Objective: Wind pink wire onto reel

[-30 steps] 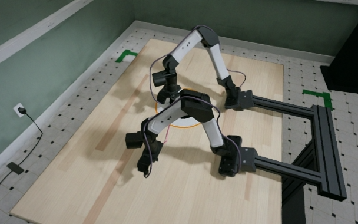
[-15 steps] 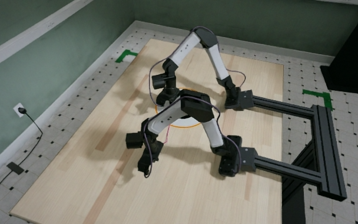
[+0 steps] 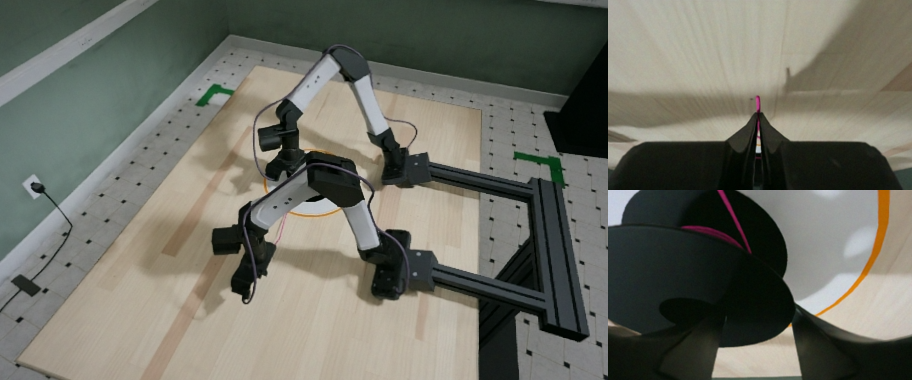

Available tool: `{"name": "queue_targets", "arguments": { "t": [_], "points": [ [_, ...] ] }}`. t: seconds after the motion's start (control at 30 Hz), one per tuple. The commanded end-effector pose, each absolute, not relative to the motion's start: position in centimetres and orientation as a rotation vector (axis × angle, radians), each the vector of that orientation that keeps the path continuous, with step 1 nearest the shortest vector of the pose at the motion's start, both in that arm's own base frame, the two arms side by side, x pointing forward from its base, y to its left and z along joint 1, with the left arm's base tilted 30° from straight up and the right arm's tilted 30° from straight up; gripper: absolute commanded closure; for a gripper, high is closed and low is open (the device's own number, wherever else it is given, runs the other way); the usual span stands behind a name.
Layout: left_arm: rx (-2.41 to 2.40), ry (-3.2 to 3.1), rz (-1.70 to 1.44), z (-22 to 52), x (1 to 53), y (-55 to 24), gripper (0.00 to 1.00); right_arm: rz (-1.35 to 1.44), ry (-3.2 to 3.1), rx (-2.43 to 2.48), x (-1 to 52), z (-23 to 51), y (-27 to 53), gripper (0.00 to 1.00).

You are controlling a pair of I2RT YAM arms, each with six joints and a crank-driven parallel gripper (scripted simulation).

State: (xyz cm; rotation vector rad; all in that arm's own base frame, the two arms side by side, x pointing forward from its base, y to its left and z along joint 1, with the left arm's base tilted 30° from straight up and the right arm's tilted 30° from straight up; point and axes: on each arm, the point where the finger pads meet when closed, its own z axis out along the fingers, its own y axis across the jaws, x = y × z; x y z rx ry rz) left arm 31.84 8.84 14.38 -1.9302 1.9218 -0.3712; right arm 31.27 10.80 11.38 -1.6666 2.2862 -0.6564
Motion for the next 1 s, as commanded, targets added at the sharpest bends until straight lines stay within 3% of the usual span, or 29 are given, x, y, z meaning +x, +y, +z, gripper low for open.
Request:
{"name": "queue_targets", "arguments": {
  "t": [0.0, 0.33, 0.6, 0.67, 0.97],
  "points": [
    [-1.891, 1.933, -0.353, 15.1, 32.1, 9.7, 1.00, -0.648, 2.272, -1.652, 31.5, 11.8, 11.0, 0.40],
    [-1.888, 1.942, -0.360, 14.5, 32.0, 9.1, 1.00, -0.619, 2.351, -1.497, 31.5, 11.3, 10.3, 0.42],
    [-1.878, 1.984, -0.399, 13.6, 32.3, 5.2, 1.00, -0.462, 2.598, -0.748, 28.1, 10.6, 5.5, 0.42],
    [-1.878, 1.984, -0.399, 13.6, 32.3, 5.2, 1.00, -0.462, 2.598, -0.748, 28.1, 10.6, 5.5, 0.42],
    [-1.816, 2.101, -0.431, 13.5, 32.6, 1.6, 1.00, -0.247, 2.641, 0.117, 22.2, 7.5, 5.8, 0.42]
  ]
}}
